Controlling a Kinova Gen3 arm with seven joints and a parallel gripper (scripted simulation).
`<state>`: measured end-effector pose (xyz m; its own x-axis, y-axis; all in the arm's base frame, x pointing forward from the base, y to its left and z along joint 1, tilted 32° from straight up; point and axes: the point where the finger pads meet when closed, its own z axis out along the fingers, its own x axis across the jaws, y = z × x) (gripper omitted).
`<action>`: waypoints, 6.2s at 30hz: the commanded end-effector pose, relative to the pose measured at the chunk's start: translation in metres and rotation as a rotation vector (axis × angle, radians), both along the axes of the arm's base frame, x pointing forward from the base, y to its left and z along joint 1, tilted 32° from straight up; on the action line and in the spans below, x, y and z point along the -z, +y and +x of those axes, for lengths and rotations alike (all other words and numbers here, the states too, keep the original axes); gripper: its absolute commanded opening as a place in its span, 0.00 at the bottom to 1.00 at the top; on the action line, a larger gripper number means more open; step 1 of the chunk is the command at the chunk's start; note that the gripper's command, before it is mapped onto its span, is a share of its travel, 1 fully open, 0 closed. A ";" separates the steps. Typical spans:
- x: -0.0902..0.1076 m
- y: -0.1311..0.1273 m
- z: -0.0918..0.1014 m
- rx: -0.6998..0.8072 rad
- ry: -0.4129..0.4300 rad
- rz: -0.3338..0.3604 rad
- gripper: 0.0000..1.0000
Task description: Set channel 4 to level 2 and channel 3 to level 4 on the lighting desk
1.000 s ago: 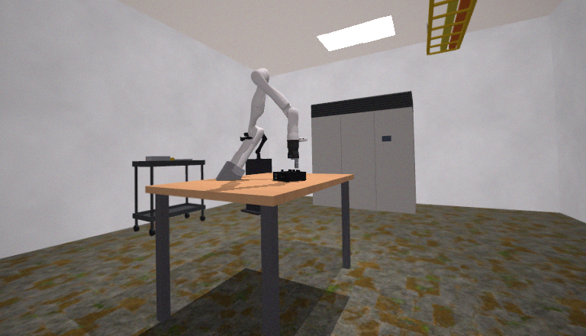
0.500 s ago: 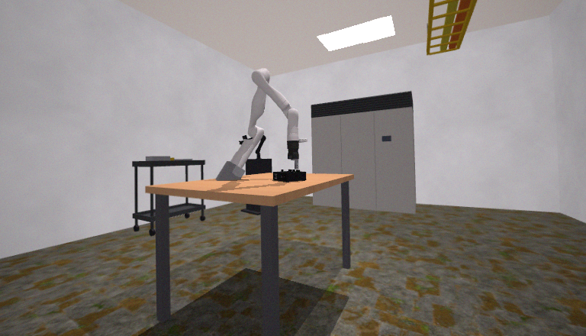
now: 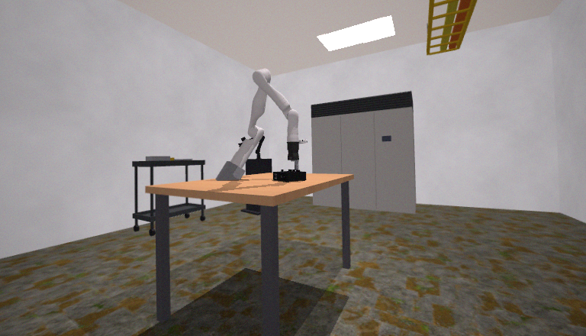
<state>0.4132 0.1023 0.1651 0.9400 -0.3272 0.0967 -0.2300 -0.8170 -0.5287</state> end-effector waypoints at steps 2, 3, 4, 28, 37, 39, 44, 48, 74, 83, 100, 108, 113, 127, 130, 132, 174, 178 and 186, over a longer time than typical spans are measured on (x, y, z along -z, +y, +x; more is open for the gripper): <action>0.001 0.000 0.000 0.002 -0.001 -0.003 0.00; 0.001 0.000 0.000 0.002 -0.001 -0.003 0.00; 0.001 0.000 0.000 0.002 -0.001 -0.003 0.00; 0.003 -0.003 -0.001 0.002 -0.001 -0.003 0.00; 0.006 -0.007 -0.002 0.002 -0.001 -0.003 0.00; 0.007 -0.008 -0.002 0.002 -0.001 -0.003 0.00; 0.007 -0.010 -0.003 0.002 -0.001 -0.003 0.00; 0.008 -0.011 -0.003 0.002 -0.001 -0.003 0.00; 0.009 -0.012 -0.003 0.002 -0.001 -0.003 0.00; 0.010 -0.013 -0.004 0.002 -0.001 -0.003 0.00; 0.011 -0.015 -0.004 0.002 -0.001 -0.003 0.00; 0.011 -0.015 -0.004 0.002 -0.001 -0.003 0.00; 0.011 -0.015 -0.004 0.002 -0.001 -0.003 0.00; 0.011 -0.015 -0.004 0.002 -0.001 -0.003 0.00; 0.011 -0.015 -0.004 0.002 -0.001 -0.003 0.00; 0.011 -0.015 -0.004 0.002 -0.001 -0.003 0.00; 0.011 -0.016 -0.004 0.002 -0.001 -0.003 0.00; 0.011 -0.016 -0.004 0.002 -0.001 -0.003 0.00; 0.011 -0.016 -0.004 0.002 -0.001 -0.003 0.00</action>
